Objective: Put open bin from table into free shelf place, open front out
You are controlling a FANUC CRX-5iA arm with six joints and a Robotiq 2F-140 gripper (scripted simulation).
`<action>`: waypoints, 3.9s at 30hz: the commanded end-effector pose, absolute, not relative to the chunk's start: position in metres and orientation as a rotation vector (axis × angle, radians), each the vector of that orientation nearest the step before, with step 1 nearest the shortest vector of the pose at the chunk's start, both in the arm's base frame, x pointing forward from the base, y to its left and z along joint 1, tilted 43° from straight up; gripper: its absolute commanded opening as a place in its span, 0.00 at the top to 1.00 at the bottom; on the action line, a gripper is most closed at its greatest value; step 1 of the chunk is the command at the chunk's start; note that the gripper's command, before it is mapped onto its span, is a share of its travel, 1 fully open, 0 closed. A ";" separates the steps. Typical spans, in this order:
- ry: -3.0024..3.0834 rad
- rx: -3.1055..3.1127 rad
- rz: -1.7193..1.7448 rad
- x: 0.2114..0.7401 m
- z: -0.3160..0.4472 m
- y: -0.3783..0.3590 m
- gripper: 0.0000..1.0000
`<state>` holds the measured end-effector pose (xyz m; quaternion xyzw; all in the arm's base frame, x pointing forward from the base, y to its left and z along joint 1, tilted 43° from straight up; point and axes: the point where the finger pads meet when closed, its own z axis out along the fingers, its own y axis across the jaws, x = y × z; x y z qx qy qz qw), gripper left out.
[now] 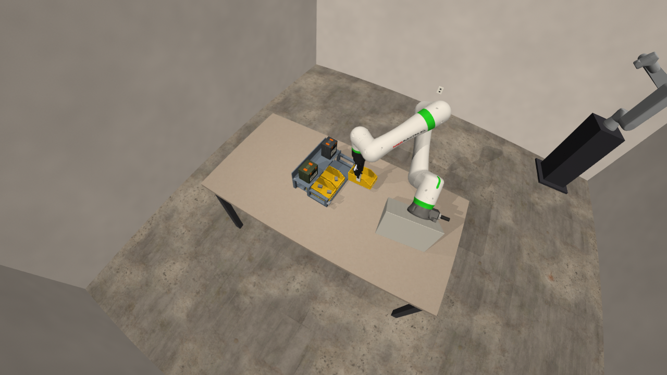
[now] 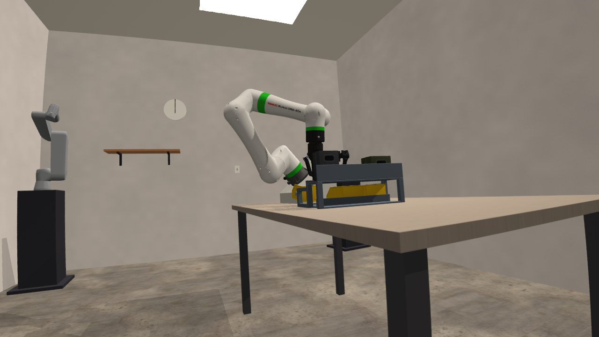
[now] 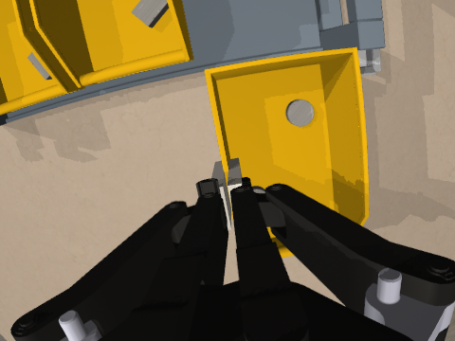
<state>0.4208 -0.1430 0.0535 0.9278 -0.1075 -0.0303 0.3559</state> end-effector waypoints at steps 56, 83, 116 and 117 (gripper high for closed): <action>-0.277 2.397 -0.078 0.474 0.059 -0.150 1.00; -0.277 2.397 -0.078 0.498 0.062 -0.154 1.00; -0.277 2.397 -0.078 0.507 0.063 -0.155 1.00; -0.277 2.397 -0.078 0.507 0.063 -0.155 1.00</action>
